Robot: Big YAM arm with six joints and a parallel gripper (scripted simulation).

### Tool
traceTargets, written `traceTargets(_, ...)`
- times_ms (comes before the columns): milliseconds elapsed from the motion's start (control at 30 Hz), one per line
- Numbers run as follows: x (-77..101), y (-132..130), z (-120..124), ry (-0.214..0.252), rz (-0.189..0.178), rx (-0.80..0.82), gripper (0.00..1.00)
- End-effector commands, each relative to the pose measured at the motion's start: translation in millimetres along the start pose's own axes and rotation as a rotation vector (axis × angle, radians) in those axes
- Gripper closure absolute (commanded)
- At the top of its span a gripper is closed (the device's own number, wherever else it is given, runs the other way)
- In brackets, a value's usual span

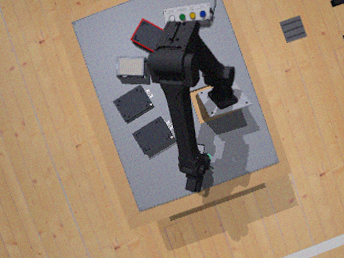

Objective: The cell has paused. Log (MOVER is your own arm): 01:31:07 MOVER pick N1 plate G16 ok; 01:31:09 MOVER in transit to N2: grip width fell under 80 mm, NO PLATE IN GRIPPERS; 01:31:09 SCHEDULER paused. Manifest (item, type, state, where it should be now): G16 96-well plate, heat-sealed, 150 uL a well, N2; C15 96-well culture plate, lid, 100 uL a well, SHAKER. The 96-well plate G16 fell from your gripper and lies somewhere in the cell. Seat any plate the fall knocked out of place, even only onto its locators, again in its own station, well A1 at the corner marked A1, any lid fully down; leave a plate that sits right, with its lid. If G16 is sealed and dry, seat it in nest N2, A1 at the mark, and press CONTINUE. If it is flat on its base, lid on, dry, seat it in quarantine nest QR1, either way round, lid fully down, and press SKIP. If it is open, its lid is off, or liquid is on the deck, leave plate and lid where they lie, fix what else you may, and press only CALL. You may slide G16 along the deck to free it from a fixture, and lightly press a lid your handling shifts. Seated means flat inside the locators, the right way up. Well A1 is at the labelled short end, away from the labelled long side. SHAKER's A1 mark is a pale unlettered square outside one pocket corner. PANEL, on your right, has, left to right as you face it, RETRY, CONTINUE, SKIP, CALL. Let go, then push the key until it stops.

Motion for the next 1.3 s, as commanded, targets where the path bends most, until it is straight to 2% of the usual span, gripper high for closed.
traceTargets(0, 13.3, -2.2, -25.7, -0.045, -0.006, -0.026, 1.0)
traceTargets(367, 13.3, -2.2, -25.7, -0.045, -0.006, -0.026, 1.0)
traceTargets(800, 12.9, -2.4, -25.6, -0.043, -0.014, -0.465, 1.0)
traceTargets(867, 12.9, -2.4, -25.6, -0.043, -0.014, -0.465, 1.0)
traceTargets(1267, 12.8, -2.4, -25.4, -0.039, -0.022, -0.864, 1.0)
Point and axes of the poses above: the point where the finger pads meet when closed, its own x axis back along the fingers, its own y axis across the jaws, z = x × y, the point moved 1 cm from there along x, back along the fingers, and after that the axes turned 9 degrees about -x, right-handed, at the moved point
